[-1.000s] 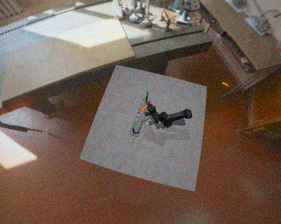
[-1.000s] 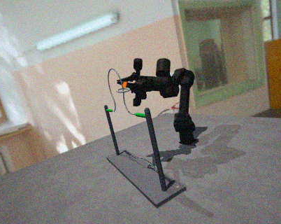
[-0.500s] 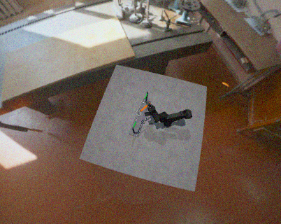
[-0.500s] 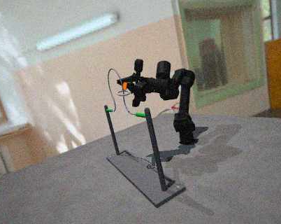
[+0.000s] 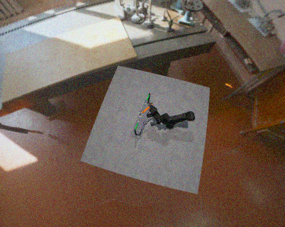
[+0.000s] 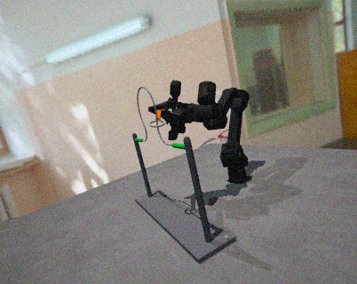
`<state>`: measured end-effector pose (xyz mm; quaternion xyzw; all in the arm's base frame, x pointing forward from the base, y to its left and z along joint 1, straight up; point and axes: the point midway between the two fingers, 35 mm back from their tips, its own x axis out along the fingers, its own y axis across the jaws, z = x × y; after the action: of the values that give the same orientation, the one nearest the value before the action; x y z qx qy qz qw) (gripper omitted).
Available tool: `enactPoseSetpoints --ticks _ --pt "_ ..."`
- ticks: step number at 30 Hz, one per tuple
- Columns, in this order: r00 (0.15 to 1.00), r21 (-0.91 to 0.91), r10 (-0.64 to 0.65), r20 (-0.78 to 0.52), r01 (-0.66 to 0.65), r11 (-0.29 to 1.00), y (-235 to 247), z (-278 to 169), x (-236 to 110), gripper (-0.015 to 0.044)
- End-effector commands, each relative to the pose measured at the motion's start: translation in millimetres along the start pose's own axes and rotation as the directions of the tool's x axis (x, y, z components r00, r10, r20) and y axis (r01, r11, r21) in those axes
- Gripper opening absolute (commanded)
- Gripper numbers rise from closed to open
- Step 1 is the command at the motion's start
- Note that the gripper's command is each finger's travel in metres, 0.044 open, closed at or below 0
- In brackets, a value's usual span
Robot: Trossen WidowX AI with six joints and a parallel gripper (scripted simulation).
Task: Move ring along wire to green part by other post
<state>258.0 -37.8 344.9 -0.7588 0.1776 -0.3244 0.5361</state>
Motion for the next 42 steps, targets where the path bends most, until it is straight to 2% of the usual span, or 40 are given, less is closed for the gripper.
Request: enactPoseSetpoints --ticks 1,20,33,38,42 --pt "1.0 0.034 0.029 -0.007 -0.029 0.999 10.3 -1.8 -1.8 -0.015" --pt "0.968 0.319 0.251 -0.002 -0.237 0.918 63.3 6.4 -14.6 -0.015" --pt "0.914 0.52 0.402 0.056 -0.37 0.769 97.4 23.2 -30.0 -0.015" --pt "0.891 0.61 0.432 0.143 -0.423 0.671 114.6 35.8 -33.1 -0.015" --pt "0.887 0.62 0.436 0.155 -0.43 0.656 116.9 37.5 -33.7 -0.015"
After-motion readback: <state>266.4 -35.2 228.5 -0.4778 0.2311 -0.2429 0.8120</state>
